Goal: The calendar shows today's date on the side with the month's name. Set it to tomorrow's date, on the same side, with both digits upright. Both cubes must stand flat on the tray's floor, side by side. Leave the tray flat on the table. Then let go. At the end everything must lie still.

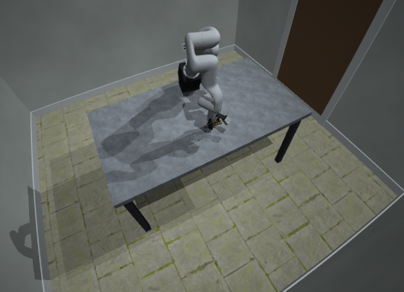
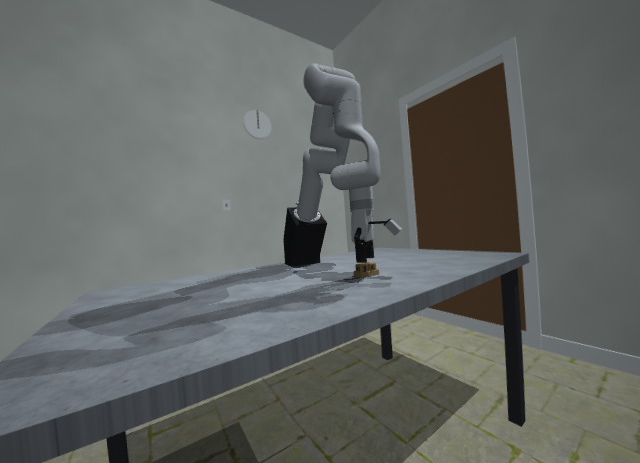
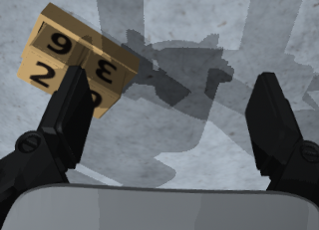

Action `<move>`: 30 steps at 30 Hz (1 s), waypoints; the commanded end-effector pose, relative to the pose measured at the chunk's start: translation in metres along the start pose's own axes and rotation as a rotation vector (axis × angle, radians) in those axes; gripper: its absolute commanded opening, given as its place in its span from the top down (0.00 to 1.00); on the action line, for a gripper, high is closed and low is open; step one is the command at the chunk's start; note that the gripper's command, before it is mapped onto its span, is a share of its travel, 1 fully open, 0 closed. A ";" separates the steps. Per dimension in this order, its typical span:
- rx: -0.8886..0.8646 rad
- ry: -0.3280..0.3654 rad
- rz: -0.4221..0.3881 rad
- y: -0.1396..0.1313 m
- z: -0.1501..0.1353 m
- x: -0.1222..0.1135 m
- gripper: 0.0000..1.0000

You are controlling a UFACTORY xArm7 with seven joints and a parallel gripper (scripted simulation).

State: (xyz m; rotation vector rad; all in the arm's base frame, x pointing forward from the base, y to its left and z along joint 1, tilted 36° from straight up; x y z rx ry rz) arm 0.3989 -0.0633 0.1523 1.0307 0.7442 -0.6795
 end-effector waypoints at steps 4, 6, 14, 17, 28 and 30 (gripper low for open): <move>0.033 -0.001 0.002 0.000 0.000 0.000 0.00; 0.069 -0.001 0.002 0.000 0.000 0.000 0.00; 0.240 -0.001 0.002 -0.003 0.000 0.000 0.00; 0.262 -0.001 0.002 -0.008 -0.002 0.000 0.00; 0.262 -0.001 0.002 -0.019 -0.004 0.000 0.00; 0.262 -0.001 0.002 -0.019 -0.004 0.000 0.00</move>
Point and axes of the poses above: the point where the finger pads meet when closed, its own x axis out along the fingers, its own z axis across the jaws, y = z × x, the point moved 5 cm from there along -x, back along the fingers, and after that the axes turned 8 degrees about x, right-handed, at the moved point
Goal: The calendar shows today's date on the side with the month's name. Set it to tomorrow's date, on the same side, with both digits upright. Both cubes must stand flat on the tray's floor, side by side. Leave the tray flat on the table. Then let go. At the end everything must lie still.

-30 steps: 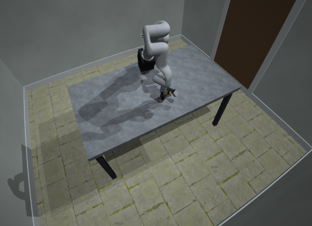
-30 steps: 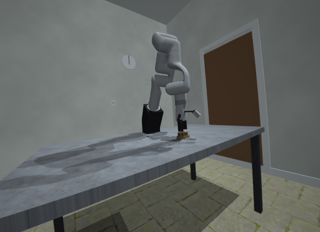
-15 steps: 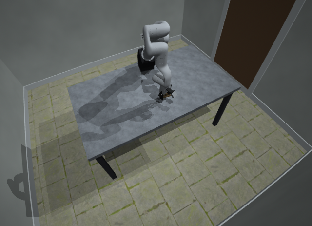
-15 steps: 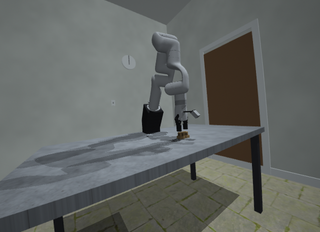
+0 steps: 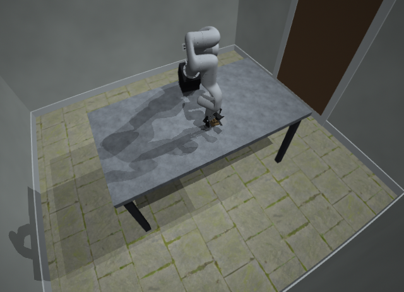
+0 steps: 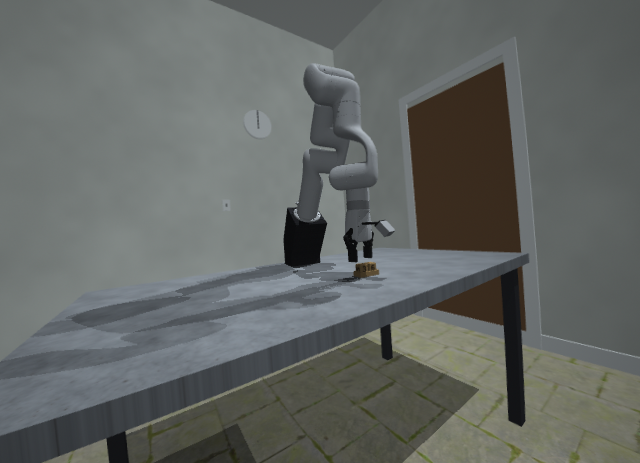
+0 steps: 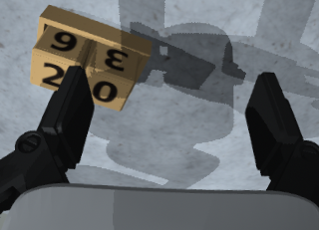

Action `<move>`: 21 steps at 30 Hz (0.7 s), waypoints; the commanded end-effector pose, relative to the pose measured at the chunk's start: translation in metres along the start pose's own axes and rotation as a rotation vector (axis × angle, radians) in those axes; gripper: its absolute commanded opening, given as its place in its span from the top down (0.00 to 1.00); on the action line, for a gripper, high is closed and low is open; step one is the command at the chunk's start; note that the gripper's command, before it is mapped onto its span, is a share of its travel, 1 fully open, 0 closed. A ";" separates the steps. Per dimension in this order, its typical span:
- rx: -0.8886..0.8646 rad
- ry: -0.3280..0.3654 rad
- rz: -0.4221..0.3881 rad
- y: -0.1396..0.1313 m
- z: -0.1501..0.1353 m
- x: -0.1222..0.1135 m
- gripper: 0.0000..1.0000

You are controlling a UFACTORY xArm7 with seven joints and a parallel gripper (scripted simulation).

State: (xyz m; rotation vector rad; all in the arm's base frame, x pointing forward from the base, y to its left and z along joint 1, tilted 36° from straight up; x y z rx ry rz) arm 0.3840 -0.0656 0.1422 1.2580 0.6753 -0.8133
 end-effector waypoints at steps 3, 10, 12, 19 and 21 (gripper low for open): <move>0.009 0.008 0.024 -0.002 0.001 0.000 0.00; 0.159 0.009 0.023 -0.004 0.001 0.000 0.00; 0.227 0.010 0.023 -0.005 0.001 0.000 0.00; 0.263 0.011 0.022 -0.016 0.001 0.000 0.00; 0.263 0.011 0.022 -0.020 0.001 0.000 0.00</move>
Point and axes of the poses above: the point where the finger pads meet when closed, its own x axis out along the fingers, its own z axis across the jaws, y = z × x, the point moved 5 cm from there along -x, back along the fingers, and after that the axes turned 8 degrees about x, right-handed, at the moved point
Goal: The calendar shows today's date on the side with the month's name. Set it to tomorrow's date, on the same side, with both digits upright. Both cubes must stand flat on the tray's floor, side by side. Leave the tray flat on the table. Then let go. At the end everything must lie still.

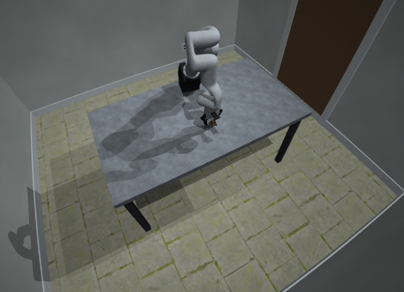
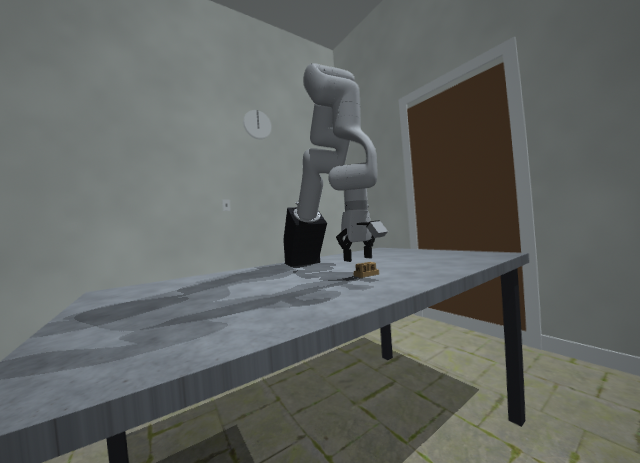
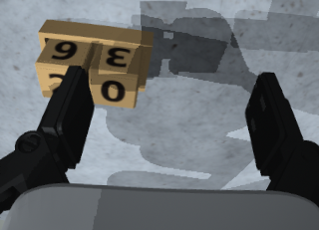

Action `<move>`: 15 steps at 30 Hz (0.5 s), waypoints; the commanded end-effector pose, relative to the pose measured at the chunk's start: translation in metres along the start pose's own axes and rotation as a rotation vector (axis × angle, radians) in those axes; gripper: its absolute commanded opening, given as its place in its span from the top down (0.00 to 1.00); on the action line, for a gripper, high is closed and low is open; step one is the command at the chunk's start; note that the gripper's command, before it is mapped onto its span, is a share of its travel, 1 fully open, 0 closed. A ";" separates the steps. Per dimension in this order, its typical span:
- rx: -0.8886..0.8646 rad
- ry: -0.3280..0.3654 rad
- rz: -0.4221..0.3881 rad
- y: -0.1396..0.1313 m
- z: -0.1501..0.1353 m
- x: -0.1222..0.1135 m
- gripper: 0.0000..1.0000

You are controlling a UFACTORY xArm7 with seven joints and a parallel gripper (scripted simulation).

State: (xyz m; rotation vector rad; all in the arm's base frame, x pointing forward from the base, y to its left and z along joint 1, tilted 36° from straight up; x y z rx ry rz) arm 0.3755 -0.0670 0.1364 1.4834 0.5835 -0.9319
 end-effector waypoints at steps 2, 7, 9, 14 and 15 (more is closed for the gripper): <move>0.007 0.021 0.028 -0.010 0.004 0.000 0.00; 0.019 0.021 0.028 -0.011 0.004 0.000 0.00; 0.056 0.022 0.027 -0.011 0.004 0.000 0.00; 0.151 0.023 0.026 -0.013 0.005 0.000 0.00; 0.188 0.024 0.026 -0.013 0.005 0.000 0.00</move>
Point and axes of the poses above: the point where the finger pads meet when closed, its own x axis out along the fingers, its own z axis across the jaws, y = z × x, the point moved 5 cm from there along -x, back along the fingers, and after that the axes turned 8 degrees about x, right-handed, at the moved point
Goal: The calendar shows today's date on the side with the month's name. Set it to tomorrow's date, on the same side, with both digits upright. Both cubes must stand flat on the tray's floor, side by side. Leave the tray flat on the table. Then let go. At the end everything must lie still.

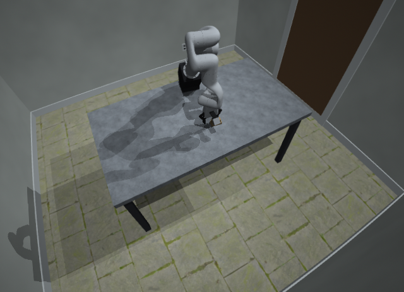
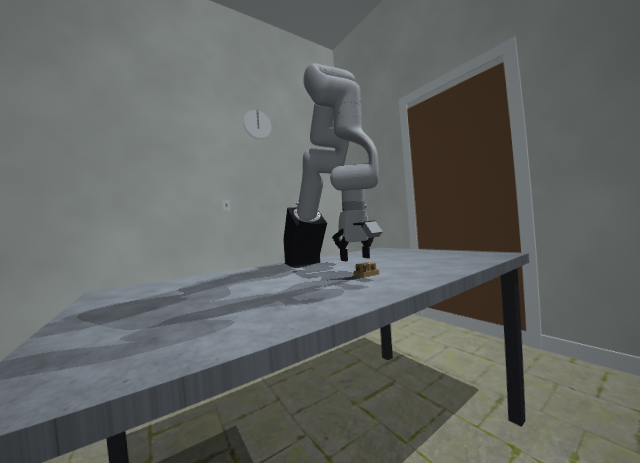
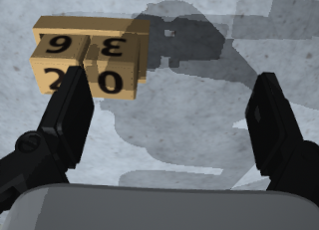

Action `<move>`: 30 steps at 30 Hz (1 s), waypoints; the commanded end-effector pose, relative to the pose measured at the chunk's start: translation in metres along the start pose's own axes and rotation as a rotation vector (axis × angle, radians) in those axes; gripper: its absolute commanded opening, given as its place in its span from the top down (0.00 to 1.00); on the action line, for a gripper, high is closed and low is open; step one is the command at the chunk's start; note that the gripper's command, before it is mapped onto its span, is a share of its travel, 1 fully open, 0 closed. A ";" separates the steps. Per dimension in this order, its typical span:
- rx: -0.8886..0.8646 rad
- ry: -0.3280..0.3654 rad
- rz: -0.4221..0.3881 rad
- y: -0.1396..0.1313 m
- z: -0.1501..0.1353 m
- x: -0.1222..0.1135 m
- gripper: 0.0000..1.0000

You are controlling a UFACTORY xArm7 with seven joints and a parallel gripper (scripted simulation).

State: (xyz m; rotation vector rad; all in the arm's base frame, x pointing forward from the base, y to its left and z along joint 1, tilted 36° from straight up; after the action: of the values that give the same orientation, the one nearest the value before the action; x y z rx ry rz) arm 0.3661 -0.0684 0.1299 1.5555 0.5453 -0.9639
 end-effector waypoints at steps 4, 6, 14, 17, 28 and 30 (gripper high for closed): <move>0.187 0.028 0.019 -0.010 0.005 0.000 0.00; 0.187 0.028 0.019 -0.016 0.007 0.000 0.00; 0.203 0.028 0.019 -0.019 0.008 0.000 0.00; 0.278 0.029 0.018 -0.020 0.009 0.000 0.00; 0.449 0.030 0.015 -0.037 0.016 0.001 0.00; 0.455 0.030 0.015 -0.037 0.016 0.001 0.00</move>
State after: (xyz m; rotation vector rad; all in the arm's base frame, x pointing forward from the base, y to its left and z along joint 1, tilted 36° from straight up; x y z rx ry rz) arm 0.3360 -0.0726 0.1092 1.9336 0.3334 -1.1504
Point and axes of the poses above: the point where the finger pads meet when closed, its own x axis out along the fingers, its own z axis across the jaws, y = z × x, the point moved 5 cm from there along -x, back along the fingers, and after that the axes turned 8 degrees about x, right-handed, at the moved point
